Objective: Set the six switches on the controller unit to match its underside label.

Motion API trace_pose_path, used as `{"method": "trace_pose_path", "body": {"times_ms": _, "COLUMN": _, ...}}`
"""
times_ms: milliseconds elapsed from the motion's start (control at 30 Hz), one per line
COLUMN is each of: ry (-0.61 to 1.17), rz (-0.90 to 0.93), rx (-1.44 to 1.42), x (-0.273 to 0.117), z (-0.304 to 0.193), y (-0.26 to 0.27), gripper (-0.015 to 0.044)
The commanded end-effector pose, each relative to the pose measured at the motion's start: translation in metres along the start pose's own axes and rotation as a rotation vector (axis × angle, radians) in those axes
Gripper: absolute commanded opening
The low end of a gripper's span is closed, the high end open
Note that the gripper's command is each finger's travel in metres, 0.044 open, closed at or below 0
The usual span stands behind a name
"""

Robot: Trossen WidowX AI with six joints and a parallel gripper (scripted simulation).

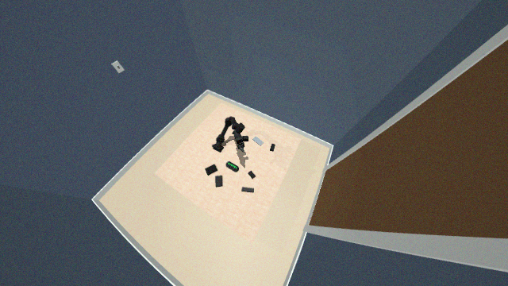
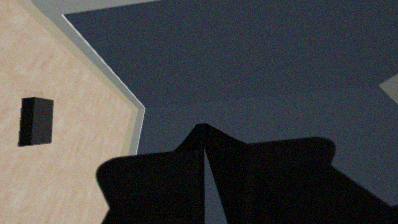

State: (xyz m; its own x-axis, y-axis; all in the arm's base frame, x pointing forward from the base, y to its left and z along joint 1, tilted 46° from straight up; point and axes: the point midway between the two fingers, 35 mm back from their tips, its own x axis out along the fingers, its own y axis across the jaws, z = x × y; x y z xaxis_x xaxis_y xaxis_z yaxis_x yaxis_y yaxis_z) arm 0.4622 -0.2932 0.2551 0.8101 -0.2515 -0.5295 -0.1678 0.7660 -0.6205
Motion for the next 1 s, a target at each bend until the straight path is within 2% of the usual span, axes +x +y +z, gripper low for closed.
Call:
{"method": "trace_pose_path", "body": {"times_ms": 0, "ry": 0.048, "rz": 0.175, "rx": 0.053, "x": 0.032, "z": -0.02, "y": 0.043, "gripper": 0.0}}
{"method": "trace_pose_path", "body": {"times_ms": 200, "ry": 0.143, "rz": 0.447, "rx": 0.164, "x": 0.069, "z": -0.055, "y": 0.114, "gripper": 0.0}}
{"method": "trace_pose_path", "body": {"times_ms": 433, "ry": 0.27, "rz": 0.753, "rx": 0.321, "x": 0.088, "z": -0.091, "y": 0.196, "gripper": 0.0}}
{"method": "trace_pose_path", "body": {"times_ms": 667, "ry": 0.42, "rz": 1.047, "rx": 0.498, "x": 0.088, "z": -0.12, "y": 0.275, "gripper": 0.0}}
{"method": "trace_pose_path", "body": {"times_ms": 967, "ry": 0.652, "rz": 1.382, "rx": 0.747, "x": 0.068, "z": -0.146, "y": 0.357, "gripper": 0.0}}
